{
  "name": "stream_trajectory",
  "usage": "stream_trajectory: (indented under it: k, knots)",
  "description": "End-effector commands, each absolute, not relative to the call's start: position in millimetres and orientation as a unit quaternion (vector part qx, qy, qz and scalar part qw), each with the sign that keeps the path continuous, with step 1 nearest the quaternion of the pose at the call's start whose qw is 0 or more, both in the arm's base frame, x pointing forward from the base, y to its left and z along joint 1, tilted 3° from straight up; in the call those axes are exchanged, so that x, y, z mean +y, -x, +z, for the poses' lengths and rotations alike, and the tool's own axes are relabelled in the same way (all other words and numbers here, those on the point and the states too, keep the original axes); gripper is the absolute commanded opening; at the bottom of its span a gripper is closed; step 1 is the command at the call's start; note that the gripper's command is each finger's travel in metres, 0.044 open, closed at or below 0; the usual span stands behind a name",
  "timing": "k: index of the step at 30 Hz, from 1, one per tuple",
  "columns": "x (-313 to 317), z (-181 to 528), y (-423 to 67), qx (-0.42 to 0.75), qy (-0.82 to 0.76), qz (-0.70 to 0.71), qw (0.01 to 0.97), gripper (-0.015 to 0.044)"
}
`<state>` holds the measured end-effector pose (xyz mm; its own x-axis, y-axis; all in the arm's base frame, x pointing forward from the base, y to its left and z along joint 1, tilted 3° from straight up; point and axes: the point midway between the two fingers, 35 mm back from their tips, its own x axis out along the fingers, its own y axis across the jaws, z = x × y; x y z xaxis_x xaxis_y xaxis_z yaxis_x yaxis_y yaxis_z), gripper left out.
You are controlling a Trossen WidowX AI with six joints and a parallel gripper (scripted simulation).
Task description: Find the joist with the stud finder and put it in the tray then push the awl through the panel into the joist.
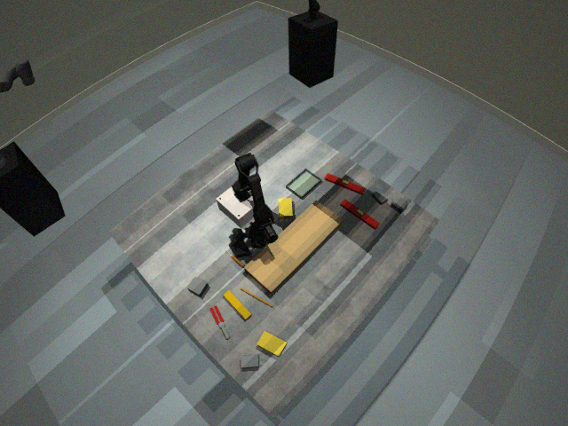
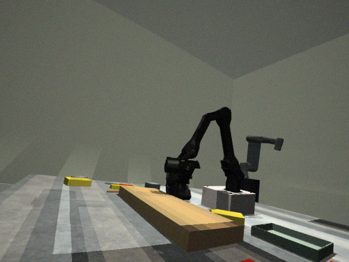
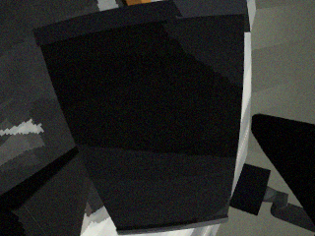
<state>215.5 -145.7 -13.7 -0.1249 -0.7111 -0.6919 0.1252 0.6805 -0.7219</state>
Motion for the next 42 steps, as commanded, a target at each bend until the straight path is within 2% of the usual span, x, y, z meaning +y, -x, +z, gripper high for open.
stream_trajectory:
  k: [1,18,27,28,42]
  knots:
    - [-143.7,-10.0,-217.6,0.668,0.217,-0.338,0.626,0.044]
    - [-124.7,10.6,-221.7,0.669,0.216,-0.337,0.627,0.044]
    - [-84.4,100.4,-217.6,0.673,0.219,-0.333,0.623,0.044]
    - [-94.5,74.4,-220.8,0.675,0.223,-0.331,0.62,0.044]
    - [-94.5,74.4,-220.8,0.675,0.223,-0.331,0.62,0.044]
